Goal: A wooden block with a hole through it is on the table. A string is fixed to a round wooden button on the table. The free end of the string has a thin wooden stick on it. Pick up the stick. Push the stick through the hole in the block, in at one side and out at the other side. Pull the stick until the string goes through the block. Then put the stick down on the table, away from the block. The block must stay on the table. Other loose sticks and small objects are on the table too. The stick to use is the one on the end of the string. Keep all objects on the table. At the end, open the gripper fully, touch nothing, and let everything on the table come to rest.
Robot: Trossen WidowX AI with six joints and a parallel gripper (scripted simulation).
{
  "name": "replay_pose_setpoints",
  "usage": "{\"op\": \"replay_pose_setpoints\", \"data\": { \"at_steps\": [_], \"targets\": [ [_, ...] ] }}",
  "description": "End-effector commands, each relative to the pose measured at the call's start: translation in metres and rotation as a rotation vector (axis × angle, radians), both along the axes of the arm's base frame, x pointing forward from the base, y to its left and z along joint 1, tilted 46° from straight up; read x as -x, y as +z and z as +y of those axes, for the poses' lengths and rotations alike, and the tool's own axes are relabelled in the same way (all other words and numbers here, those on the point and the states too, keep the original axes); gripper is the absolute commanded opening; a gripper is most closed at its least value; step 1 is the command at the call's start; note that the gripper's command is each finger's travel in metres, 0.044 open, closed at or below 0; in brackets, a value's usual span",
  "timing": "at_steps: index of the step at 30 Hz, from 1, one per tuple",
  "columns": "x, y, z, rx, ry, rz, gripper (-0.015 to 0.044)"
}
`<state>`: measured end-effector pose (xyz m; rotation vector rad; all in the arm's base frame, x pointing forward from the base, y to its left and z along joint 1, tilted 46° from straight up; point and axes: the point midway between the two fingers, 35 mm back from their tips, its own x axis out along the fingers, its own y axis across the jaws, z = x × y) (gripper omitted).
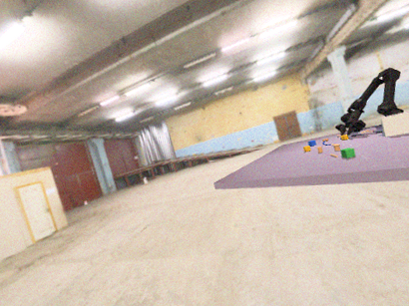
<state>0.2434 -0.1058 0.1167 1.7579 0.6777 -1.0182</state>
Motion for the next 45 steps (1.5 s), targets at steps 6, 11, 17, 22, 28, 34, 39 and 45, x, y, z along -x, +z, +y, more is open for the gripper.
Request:
{"op": "replay_pose_setpoints", "data": {
  "at_steps": [6, 11, 17, 22, 28, 34, 39, 45],
  "targets": [
    [0.02, 0.05, 0.011, 0.018, 0.002, -0.028, 0.0236],
    [0.02, 0.05, 0.011, 0.018, 0.002, -0.028, 0.0236],
    [0.02, 0.05, 0.011, 0.018, 0.002, -0.028, 0.0236],
    [0.02, 0.05, 0.011, 0.018, 0.002, -0.028, 0.0236],
    [0.018, 0.034, 0.013, 0.253, 0.347, 0.124, 0.0367],
    [0.016, 0.016, 0.018, 0.604, 1.02, 0.399, 0.044],
    [0.012, 0.009, 0.022, 0.83, 1.632, 0.651, 0.044],
    [0.0, 0.012, 0.031, 0.981, 2.407, 1.005, 0.044]
  ]
}}
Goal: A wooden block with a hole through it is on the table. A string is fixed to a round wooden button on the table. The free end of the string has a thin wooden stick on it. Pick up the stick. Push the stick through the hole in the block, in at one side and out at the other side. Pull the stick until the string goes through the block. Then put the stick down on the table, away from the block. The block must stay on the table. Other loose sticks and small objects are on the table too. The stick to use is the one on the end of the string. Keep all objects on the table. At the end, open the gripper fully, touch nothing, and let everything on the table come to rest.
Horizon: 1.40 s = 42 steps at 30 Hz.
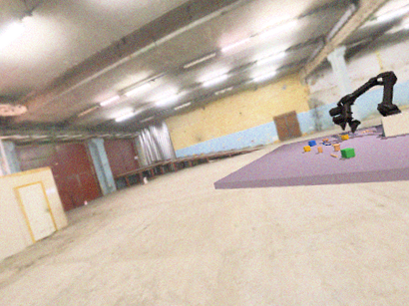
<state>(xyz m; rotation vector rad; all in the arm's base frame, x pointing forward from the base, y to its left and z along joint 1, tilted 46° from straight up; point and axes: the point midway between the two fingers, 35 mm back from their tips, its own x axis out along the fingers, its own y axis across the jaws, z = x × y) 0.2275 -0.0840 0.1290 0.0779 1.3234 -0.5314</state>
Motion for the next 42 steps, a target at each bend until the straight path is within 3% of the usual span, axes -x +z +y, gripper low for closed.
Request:
{"op": "replay_pose_setpoints", "data": {
  "at_steps": [1, 6, 30, 38, 42],
  "targets": [
    [-0.0188, 0.0008, 0.012, 0.435, 0.969, 0.634, 0.044],
    [-0.0267, 0.0053, 0.0193, 0.55, 1.238, 0.85, 0.044],
    [-0.0265, 0.0059, 0.0196, 0.549, 1.232, 0.839, 0.044],
    [-0.0265, 0.0059, 0.0196, 0.549, 1.232, 0.839, 0.0236],
    [-0.0265, 0.0059, 0.0196, 0.549, 1.232, 0.839, 0.0236]
  ]
}}
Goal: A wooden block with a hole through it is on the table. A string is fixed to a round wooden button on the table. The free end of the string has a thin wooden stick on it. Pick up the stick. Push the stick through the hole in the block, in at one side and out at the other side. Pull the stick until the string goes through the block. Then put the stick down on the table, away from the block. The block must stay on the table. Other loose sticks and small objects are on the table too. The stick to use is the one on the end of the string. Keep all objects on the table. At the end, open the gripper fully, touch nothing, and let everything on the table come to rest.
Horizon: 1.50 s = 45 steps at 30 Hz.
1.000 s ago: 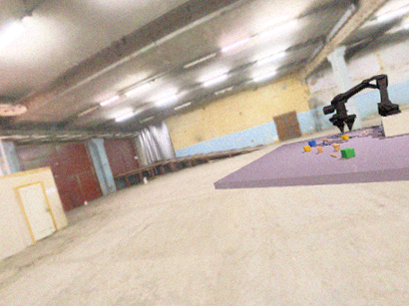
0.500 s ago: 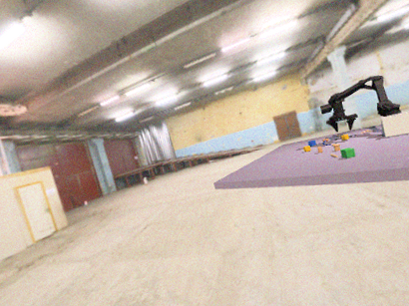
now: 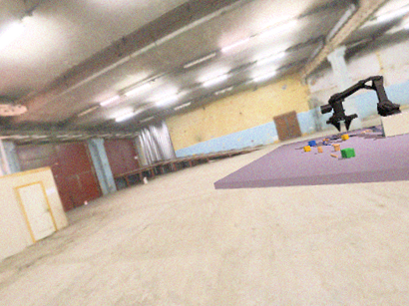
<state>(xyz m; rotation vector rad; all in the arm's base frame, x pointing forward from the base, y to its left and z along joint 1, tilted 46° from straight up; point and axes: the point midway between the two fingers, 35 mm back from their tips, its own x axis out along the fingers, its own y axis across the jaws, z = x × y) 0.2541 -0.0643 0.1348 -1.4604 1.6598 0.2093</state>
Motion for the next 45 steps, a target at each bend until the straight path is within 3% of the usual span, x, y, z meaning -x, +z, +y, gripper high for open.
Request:
{"op": "replay_pose_setpoints", "data": {
  "at_steps": [1, 4, 13, 29, 38, 40, 45],
  "targets": [
    [0.0, 0.0001, 0.0, 0.0, 0.0, 0.0, 0.0236],
    [0.0, 0.0001, 0.0, 0.0, 0.0, 0.0, 0.0236],
    [0.0, 0.0, 0.0, 0.0, 0.0, 0.0, 0.0],
    [0.0, 0.0, 0.0, 0.0, 0.0, 0.0, 0.0],
    [0.0, 0.0, 0.0, 0.0, 0.0, 0.0, 0.0236],
    [0.0, 0.0, 0.0, 0.0, 0.0, 0.0, 0.0236],
    [0.0, 0.0, 0.0, 0.0, 0.0, 0.0, 0.0104]
  ]
}}
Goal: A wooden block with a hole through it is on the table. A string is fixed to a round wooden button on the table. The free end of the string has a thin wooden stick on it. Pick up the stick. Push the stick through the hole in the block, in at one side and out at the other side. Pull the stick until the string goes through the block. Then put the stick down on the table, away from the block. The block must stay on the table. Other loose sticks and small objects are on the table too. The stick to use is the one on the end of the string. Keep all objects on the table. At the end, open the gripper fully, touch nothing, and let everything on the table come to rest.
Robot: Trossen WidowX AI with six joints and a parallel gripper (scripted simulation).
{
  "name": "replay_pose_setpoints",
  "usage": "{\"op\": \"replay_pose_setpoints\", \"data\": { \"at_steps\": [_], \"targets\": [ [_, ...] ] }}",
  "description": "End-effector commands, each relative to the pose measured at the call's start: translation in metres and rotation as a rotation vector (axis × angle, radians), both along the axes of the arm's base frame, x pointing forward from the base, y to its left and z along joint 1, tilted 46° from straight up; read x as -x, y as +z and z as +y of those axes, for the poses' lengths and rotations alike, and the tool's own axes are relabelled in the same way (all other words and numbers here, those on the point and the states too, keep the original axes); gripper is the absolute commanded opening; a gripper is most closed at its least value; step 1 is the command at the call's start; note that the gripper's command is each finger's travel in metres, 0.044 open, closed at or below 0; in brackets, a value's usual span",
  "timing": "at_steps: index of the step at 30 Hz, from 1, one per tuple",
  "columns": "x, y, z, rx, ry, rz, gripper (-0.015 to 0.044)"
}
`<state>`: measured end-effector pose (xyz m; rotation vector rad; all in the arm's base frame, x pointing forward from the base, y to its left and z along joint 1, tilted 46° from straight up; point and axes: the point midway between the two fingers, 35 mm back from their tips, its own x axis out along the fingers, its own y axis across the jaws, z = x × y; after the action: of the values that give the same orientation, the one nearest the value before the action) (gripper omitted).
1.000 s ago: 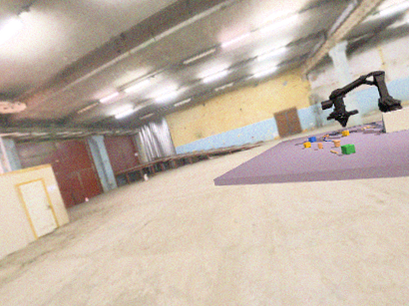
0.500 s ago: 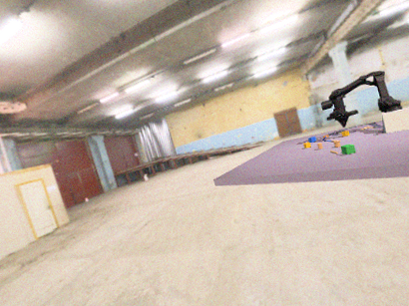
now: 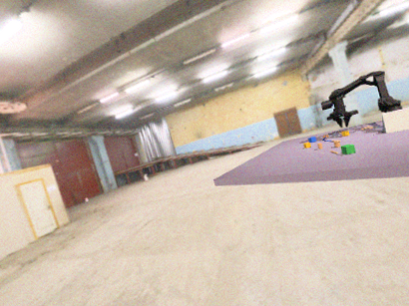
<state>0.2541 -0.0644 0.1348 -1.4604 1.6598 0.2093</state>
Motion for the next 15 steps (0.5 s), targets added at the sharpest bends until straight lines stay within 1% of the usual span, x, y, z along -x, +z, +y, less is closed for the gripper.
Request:
{"op": "replay_pose_setpoints", "data": {
  "at_steps": [1, 4, 15],
  "targets": [
    [0.0, 0.0, 0.0, 0.0, 0.0, 0.0, 0.0078],
    [0.0, 0.0, 0.0, 0.0, 0.0, 0.0, 0.0],
    [0.0, 0.0, 0.0, 0.0, 0.0, 0.0, 0.0]
  ]
}}
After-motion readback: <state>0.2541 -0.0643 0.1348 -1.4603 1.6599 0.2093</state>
